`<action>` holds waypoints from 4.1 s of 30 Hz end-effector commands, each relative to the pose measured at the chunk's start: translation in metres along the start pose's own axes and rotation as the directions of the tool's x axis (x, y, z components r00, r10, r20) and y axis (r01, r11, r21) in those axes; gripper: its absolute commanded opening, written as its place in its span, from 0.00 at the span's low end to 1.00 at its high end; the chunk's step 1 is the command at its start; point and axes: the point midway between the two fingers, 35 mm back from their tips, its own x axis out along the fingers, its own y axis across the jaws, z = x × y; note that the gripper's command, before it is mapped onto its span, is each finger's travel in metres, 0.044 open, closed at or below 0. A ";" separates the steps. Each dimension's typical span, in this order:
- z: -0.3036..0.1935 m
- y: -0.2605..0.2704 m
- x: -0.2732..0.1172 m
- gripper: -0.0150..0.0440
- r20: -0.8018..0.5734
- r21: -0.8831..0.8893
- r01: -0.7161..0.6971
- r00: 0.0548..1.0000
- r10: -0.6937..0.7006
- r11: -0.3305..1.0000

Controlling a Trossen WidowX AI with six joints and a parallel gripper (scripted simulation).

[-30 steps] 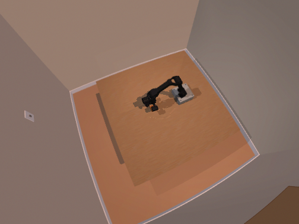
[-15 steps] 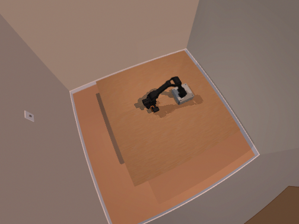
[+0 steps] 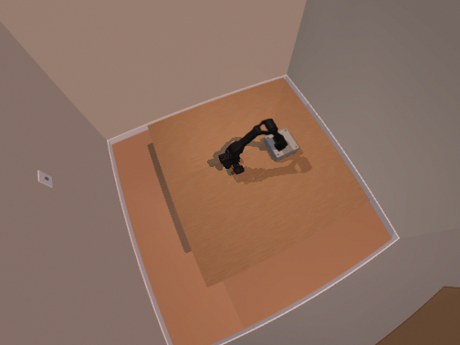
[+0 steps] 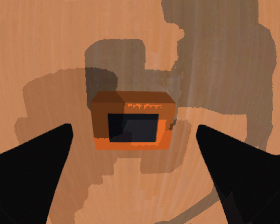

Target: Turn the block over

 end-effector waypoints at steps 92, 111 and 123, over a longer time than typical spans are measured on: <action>-0.008 0.000 0.006 0.25 0.523 -0.003 -0.004 0.852 0.005 1.000; 0.008 -0.001 0.039 0.25 0.719 0.000 -0.007 0.695 0.005 1.000; 0.001 0.000 0.044 0.25 0.819 -0.001 -0.006 0.573 0.005 1.000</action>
